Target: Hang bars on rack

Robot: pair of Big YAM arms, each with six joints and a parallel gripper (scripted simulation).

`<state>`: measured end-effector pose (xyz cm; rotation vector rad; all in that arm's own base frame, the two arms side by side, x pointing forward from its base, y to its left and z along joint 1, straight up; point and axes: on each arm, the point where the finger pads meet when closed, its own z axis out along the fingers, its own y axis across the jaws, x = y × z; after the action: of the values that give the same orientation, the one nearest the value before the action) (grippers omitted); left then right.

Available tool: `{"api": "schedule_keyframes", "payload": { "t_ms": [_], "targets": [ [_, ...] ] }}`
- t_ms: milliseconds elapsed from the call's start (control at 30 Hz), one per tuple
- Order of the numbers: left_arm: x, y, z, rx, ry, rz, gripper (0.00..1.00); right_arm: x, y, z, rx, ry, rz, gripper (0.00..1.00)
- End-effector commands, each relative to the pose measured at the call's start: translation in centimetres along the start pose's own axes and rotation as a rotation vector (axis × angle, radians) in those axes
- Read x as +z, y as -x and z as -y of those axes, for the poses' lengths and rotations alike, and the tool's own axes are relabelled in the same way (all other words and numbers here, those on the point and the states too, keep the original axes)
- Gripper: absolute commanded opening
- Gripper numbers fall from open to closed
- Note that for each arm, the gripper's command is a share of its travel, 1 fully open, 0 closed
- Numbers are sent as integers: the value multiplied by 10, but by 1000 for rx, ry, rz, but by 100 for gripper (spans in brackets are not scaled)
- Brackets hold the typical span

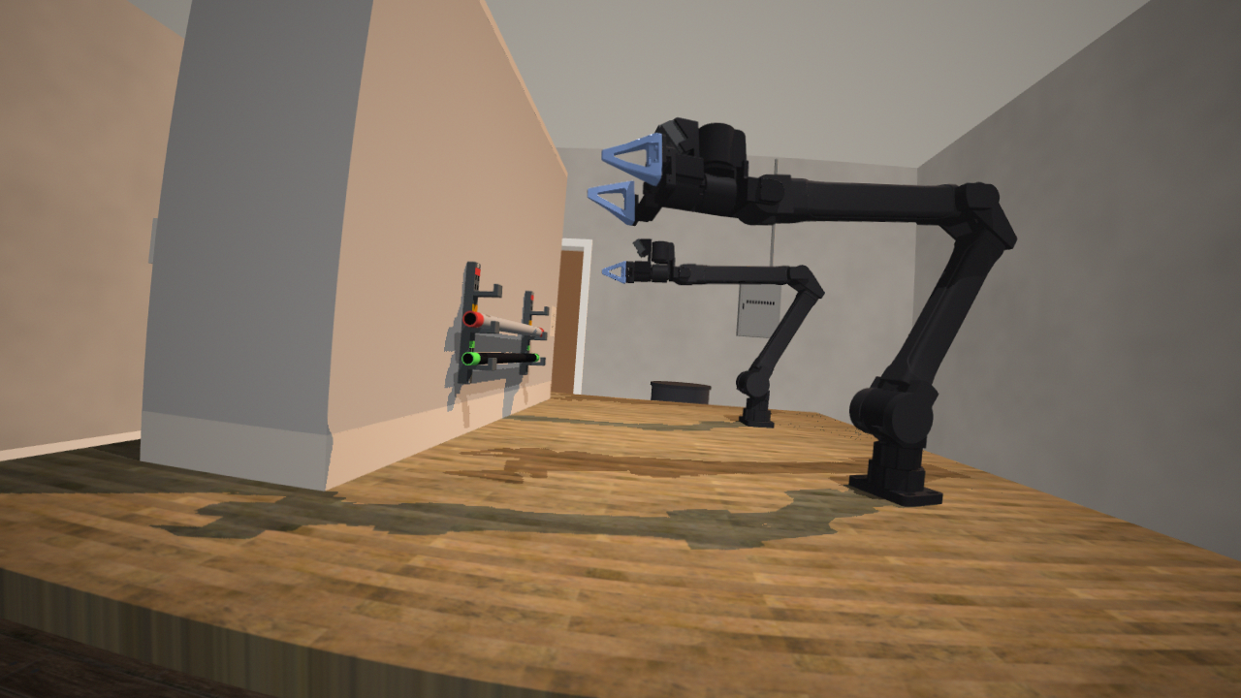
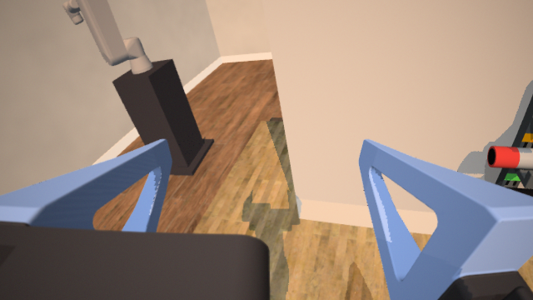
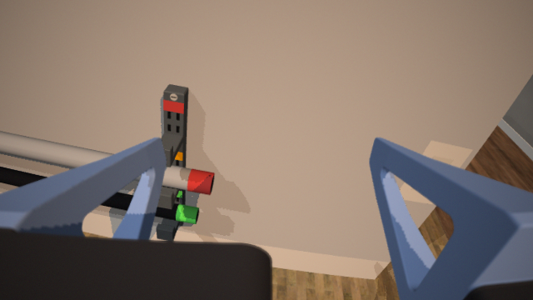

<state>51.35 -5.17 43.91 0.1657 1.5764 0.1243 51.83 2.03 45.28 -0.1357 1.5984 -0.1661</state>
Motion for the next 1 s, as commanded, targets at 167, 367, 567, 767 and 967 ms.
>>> {"api": "schedule_keyframes", "payload": {
  "t_ms": [167, 367, 567, 767, 967],
  "targets": [
    [-1, 6, 33, 138, -25, 59, 100, 6, -10, -20, -134, 5, 15, 100],
    [-2, 1, 47, 189, -33, 69, 100, 7, -16, -27, -185, 2, 14, 100],
    [-4, -6, 68, 269, -45, 84, 100, 8, -25, -38, -266, -1, 12, 100],
    [-5, -13, 89, 350, -58, 98, 100, 10, -34, -49, -347, -5, 10, 100],
    [-6, -18, 103, 403, -66, 108, 100, 10, -40, -56, -401, -8, 9, 100]
  ]
}}
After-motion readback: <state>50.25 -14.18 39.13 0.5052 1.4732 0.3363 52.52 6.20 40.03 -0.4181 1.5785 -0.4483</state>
